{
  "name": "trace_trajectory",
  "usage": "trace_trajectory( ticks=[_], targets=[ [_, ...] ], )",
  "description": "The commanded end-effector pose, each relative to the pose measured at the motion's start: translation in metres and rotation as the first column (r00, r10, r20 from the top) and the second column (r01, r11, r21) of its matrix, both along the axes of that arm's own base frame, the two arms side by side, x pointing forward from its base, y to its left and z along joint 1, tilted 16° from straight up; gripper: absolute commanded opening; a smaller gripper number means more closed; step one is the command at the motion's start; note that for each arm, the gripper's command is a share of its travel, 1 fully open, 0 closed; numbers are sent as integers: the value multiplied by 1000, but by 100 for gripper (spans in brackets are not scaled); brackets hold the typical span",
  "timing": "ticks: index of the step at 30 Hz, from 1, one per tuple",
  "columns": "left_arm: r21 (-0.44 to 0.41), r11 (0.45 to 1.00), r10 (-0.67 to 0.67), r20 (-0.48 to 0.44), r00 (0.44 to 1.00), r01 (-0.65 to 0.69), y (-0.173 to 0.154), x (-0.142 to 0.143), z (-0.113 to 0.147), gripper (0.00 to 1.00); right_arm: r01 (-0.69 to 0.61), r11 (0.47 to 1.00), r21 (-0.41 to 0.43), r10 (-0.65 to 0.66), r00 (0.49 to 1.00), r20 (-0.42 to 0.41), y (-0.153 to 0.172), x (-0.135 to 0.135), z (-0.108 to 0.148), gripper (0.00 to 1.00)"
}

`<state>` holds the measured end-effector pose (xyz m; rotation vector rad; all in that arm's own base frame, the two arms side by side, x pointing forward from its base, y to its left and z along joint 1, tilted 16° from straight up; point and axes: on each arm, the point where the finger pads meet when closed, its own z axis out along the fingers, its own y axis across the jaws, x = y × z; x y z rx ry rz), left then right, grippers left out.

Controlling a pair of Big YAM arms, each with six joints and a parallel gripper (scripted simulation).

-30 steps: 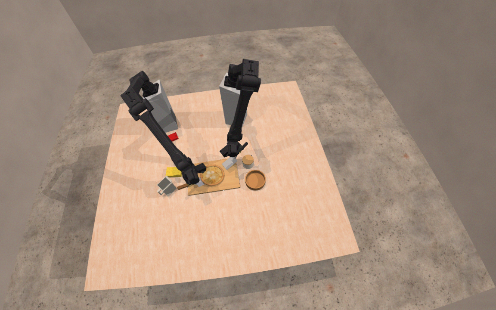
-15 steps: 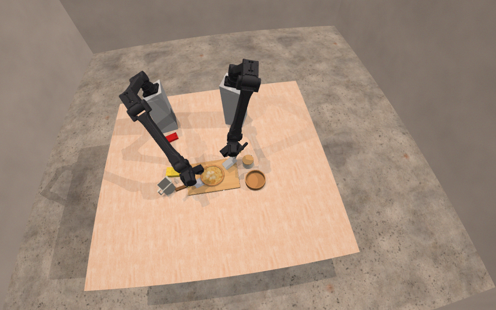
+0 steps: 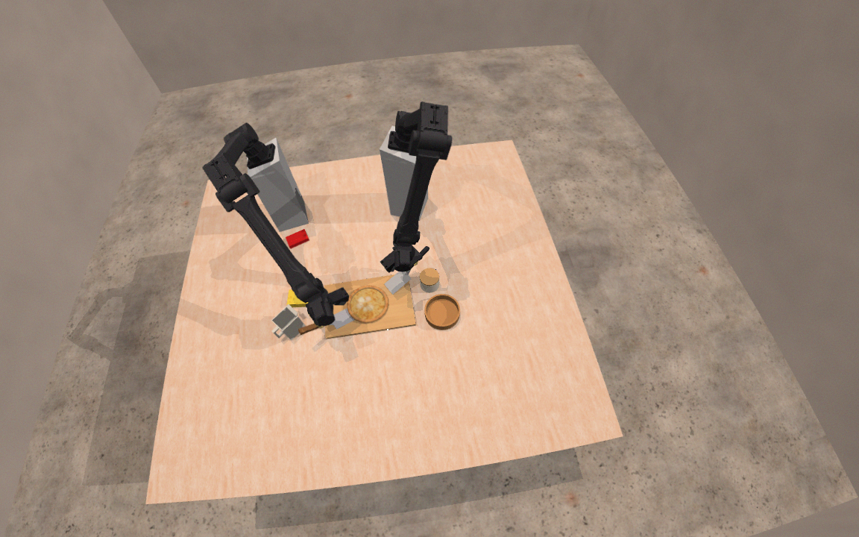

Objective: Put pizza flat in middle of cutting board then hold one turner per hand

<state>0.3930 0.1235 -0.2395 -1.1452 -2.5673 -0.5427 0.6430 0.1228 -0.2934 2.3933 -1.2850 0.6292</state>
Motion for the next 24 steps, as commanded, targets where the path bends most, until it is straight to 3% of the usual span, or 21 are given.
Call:
trace_trajectory(
  ticks=[1, 8, 11, 24],
  targets=[
    [3, 1000, -6, 37, 999, 6, 2, 18, 9, 6, 3, 1000, 28, -5, 998, 66, -6, 40, 31, 6],
    [3, 1000, -6, 37, 999, 6, 2, 18, 9, 6, -13, 1000, 16, 12, 998, 68, 3, 38, 30, 6],
    [3, 1000, -6, 37, 999, 6, 2, 17, 9, 6, -2, 1000, 27, 0, 997, 81, -13, 50, 43, 6],
    [3, 1000, -6, 37, 999, 6, 2, 17, 9, 6, 1, 1000, 21, -3, 998, 64, -25, 51, 40, 6]
  ],
)
